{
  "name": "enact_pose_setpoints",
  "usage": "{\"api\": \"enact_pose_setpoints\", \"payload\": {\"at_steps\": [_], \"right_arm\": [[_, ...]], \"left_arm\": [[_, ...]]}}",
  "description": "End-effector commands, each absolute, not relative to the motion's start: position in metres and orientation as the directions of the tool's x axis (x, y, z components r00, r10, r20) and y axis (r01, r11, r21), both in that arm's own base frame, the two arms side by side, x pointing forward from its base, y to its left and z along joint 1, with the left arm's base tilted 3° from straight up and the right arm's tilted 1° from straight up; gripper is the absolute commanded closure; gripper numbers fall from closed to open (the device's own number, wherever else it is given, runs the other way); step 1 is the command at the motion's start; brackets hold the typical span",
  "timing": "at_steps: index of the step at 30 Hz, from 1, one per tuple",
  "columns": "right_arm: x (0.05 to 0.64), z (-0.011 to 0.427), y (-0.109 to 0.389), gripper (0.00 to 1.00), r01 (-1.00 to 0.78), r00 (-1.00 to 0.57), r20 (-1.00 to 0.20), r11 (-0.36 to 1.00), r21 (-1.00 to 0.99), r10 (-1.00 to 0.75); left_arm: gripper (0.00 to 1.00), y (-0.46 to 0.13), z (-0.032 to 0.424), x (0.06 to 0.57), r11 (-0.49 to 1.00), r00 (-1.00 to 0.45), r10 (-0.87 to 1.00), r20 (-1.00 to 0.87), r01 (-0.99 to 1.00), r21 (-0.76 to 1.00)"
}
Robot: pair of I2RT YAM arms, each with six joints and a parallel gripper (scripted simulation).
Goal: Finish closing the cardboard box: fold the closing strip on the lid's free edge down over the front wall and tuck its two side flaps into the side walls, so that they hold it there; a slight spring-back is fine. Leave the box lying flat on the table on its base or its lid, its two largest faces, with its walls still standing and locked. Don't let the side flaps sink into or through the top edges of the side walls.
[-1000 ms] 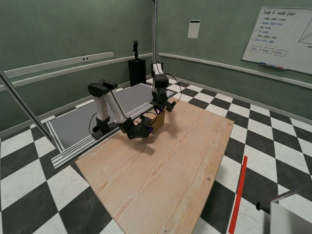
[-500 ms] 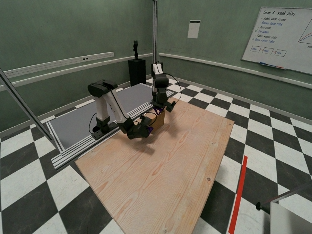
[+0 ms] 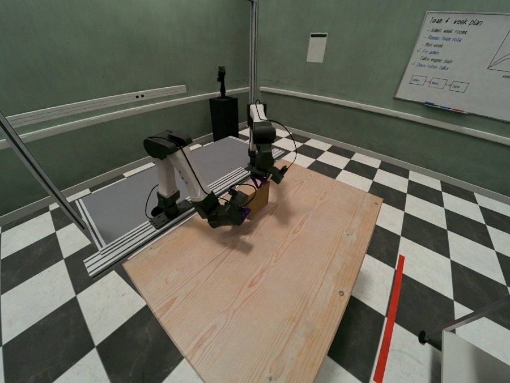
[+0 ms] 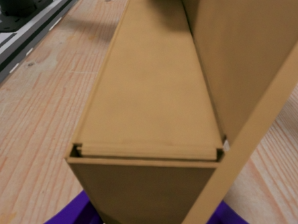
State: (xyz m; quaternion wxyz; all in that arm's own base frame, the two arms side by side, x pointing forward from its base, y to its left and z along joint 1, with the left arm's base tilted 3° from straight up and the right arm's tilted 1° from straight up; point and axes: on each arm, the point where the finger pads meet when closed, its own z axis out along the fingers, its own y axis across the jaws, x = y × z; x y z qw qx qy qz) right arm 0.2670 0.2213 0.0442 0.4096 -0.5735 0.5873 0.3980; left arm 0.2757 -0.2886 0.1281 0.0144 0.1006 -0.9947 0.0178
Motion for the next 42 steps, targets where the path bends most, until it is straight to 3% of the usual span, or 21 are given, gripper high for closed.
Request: {"api": "enact_pose_setpoints", "payload": {"at_steps": [1,42], "right_arm": [[0.2701,0.0482,0.2231,0.55,-0.999,0.01,-0.94,0.025,-0.02,-0.341],[0.2701,0.0482,0.2231,0.55,-0.999,0.01,-0.94,0.025,-0.02,-0.341]], "left_arm": [[0.46,-0.2905,0.1257,0.2799,0.981,-0.981,-0.193,0.034,-0.194,-0.026],[0.46,-0.2917,0.126,0.2805,0.982,-0.982,-0.186,0.033,-0.186,-0.027]]}}
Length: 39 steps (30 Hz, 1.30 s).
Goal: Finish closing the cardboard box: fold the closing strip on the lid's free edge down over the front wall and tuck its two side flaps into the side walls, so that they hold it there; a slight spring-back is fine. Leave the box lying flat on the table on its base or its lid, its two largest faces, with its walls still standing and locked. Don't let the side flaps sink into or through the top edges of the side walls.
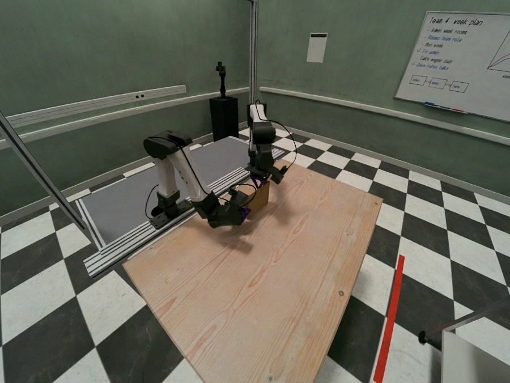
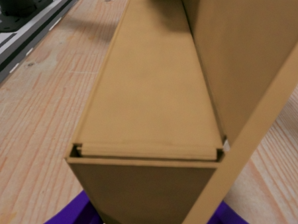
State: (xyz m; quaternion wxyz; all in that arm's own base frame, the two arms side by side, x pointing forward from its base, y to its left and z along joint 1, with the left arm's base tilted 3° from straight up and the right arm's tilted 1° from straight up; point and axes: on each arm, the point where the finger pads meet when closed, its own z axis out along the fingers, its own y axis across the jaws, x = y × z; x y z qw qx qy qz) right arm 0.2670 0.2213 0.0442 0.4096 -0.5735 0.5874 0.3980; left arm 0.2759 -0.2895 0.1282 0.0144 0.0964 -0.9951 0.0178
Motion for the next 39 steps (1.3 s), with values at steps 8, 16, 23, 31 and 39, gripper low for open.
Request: {"api": "enact_pose_setpoints", "payload": {"at_steps": [8,16,23,31,39], "right_arm": [[0.2701,0.0482,0.2231,0.55,-0.999,0.01,-0.94,0.025,-0.02,-0.341],[0.2701,0.0482,0.2231,0.55,-0.999,0.01,-0.94,0.025,-0.02,-0.341],[0.2701,0.0482,0.2231,0.55,-0.999,0.01,-0.94,0.025,-0.02,-0.341],[0.2701,0.0482,0.2231,0.55,-0.999,0.01,-0.94,0.025,-0.02,-0.341],[0.2701,0.0482,0.2231,0.55,-0.999,0.01,-0.94,0.025,-0.02,-0.341]], "left_arm": [[0.46,-0.2918,0.1262,0.2807,0.982,-0.982,-0.185,0.032,-0.186,-0.028],[0.46,-0.2928,0.1263,0.2799,0.983,-0.983,-0.18,0.033,-0.181,-0.027],[0.46,-0.2928,0.1263,0.2799,0.983,-0.983,-0.18,0.033,-0.181,-0.027],[0.46,-0.2929,0.1263,0.2799,0.983,-0.983,-0.18,0.033,-0.18,-0.027],[0.46,-0.2927,0.1262,0.2812,0.984,-0.984,-0.175,0.032,-0.176,-0.029]]}}
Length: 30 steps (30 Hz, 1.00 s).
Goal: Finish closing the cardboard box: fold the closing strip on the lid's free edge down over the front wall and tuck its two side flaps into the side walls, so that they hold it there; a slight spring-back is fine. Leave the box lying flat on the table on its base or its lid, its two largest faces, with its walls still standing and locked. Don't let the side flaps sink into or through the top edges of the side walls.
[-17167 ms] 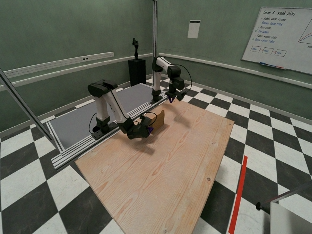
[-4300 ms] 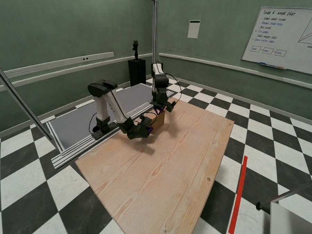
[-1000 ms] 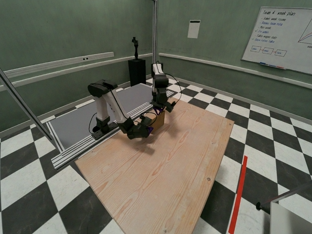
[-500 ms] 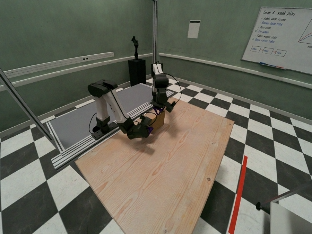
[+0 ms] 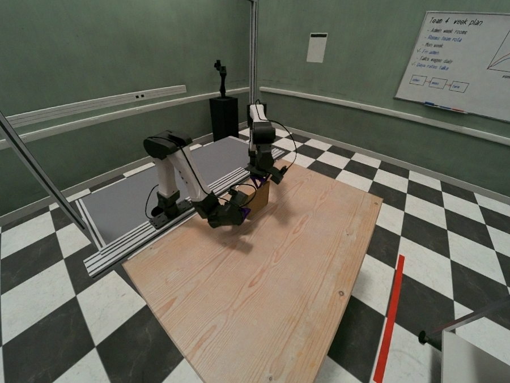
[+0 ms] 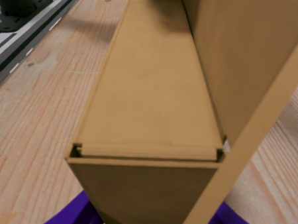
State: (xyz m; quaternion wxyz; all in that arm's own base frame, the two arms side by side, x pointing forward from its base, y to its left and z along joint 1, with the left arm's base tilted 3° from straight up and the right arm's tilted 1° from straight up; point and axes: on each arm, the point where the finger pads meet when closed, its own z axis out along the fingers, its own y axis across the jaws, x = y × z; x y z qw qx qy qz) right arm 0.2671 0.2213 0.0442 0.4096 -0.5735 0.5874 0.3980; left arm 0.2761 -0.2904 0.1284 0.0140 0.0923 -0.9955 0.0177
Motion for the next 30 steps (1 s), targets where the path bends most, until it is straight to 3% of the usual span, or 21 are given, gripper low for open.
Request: {"api": "enact_pose_setpoints", "payload": {"at_steps": [1,30], "right_arm": [[0.2701,0.0482,0.2231,0.55,-0.999,0.01,-0.94,0.025,-0.02,-0.341],[0.2701,0.0482,0.2231,0.55,-0.999,0.01,-0.94,0.025,-0.02,-0.341]], "left_arm": [[0.46,-0.2926,0.1262,0.2812,0.984,-0.984,-0.175,0.032,-0.176,-0.029],[0.46,-0.291,0.1331,0.2792,0.983,-0.984,-0.178,0.021,-0.178,-0.046]]}}
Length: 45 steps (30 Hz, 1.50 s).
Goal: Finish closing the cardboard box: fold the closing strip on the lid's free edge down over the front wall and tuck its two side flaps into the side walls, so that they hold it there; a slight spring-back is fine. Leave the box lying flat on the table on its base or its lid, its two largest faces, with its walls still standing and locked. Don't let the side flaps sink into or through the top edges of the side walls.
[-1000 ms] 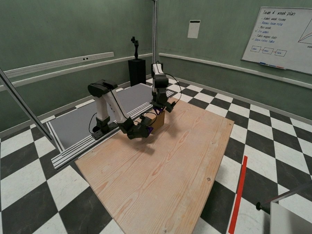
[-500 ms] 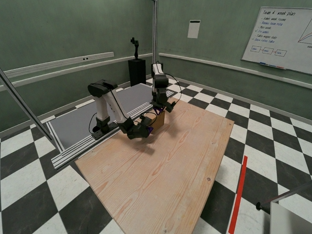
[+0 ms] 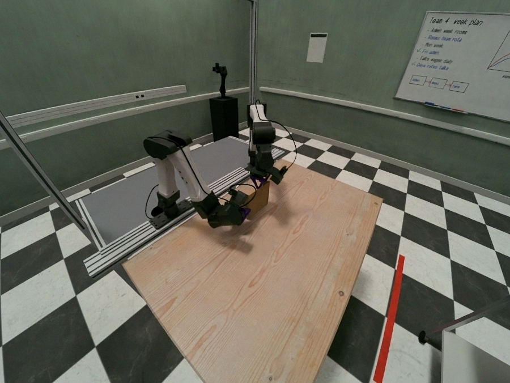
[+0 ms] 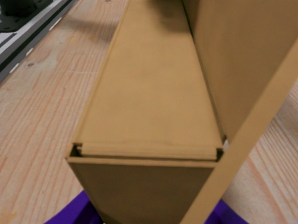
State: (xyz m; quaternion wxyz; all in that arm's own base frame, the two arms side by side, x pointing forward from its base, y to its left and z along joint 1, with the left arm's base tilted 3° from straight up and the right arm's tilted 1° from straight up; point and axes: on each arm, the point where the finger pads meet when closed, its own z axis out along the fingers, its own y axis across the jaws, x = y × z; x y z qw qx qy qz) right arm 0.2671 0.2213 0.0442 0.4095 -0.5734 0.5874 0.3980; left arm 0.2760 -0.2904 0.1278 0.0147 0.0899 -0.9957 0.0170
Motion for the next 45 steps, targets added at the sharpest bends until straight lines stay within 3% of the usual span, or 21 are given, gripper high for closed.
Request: {"api": "enact_pose_setpoints", "payload": {"at_steps": [1,45], "right_arm": [[0.2701,0.0482,0.2231,0.55,-0.999,0.01,-0.94,0.025,-0.02,-0.341],[0.2701,0.0482,0.2231,0.55,-0.999,0.01,-0.94,0.025,-0.02,-0.341]], "left_arm": [[0.46,-0.291,0.1331,0.2792,0.983,-0.984,-0.178,0.021,-0.178,-0.046],[0.46,-0.2919,0.1332,0.2795,0.985,-0.986,-0.168,0.021,-0.169,-0.046]]}}
